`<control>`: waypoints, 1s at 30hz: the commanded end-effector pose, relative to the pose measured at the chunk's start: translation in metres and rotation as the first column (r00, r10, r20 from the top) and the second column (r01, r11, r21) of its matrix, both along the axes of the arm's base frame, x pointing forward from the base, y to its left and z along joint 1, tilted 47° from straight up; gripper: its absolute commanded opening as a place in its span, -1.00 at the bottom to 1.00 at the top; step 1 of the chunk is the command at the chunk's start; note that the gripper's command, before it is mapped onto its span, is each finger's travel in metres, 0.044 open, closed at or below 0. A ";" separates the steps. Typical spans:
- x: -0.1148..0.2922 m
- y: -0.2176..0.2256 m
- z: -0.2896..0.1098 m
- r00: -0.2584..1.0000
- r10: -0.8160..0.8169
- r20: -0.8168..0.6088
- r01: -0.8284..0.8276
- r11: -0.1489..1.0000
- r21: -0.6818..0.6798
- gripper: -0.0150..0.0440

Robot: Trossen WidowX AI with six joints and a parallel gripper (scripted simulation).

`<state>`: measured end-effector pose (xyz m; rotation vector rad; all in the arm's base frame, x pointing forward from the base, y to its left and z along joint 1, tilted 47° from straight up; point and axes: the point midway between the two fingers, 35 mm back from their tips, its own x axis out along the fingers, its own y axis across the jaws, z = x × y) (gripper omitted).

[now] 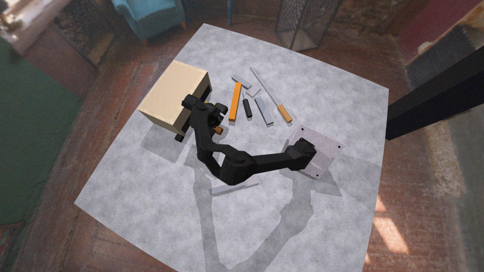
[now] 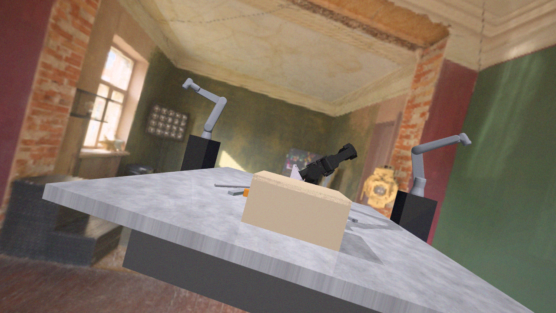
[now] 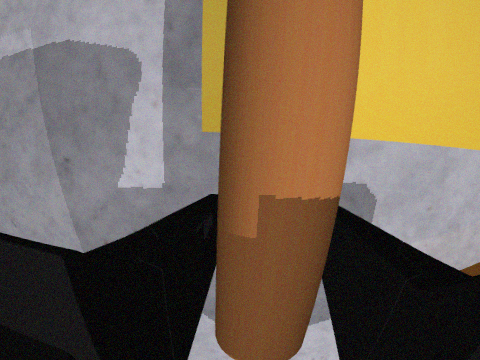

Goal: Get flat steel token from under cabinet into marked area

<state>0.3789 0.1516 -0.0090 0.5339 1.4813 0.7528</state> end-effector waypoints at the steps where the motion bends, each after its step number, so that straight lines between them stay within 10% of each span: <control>1: -0.007 0.000 -0.001 1.000 0.002 -0.006 -0.002 1.000 -0.002 -0.49; 30: -0.034 -0.004 -0.002 1.000 0.002 -0.007 -0.002 1.000 -0.002 -0.49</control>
